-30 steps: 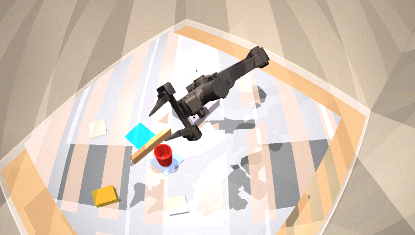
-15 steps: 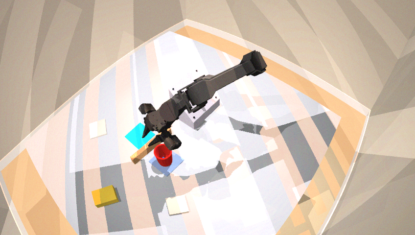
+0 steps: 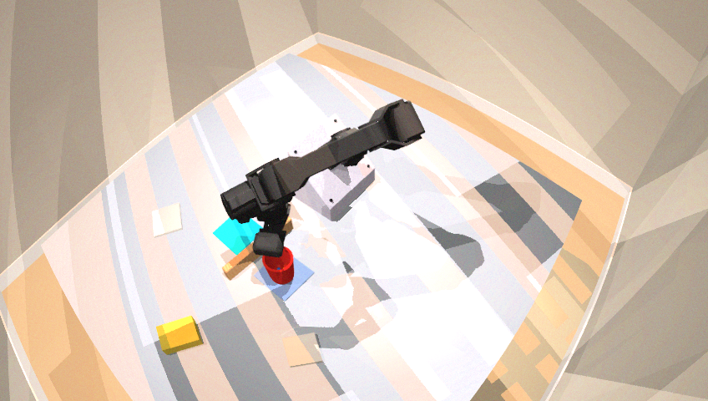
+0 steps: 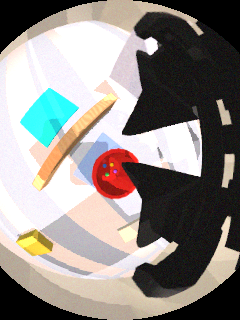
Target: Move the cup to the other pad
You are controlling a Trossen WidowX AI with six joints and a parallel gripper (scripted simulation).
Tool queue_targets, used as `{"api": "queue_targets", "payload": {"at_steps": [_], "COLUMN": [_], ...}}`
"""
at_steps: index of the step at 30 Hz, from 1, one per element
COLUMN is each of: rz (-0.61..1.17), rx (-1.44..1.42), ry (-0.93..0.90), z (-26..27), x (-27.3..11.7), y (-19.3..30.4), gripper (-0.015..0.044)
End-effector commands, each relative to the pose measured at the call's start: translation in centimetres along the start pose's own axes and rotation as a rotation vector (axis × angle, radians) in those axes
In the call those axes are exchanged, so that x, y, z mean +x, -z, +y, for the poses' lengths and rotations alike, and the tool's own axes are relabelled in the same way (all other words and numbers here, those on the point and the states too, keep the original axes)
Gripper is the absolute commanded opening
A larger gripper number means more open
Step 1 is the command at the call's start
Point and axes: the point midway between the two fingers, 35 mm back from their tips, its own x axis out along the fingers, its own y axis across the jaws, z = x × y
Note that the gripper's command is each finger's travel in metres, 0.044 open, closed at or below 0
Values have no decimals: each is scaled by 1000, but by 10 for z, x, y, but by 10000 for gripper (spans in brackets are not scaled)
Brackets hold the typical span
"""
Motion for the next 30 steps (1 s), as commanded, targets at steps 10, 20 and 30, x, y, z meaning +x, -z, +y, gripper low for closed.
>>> {"api": "queue_targets", "payload": {"at_steps": [10,20,30], "rz": [67,66,66], "rx": [95,95,95], "ry": [0,1,1], "z": [2,3,3], "x": [2,17,34], "y": [3,2,3], "gripper": [148,148,148]}}
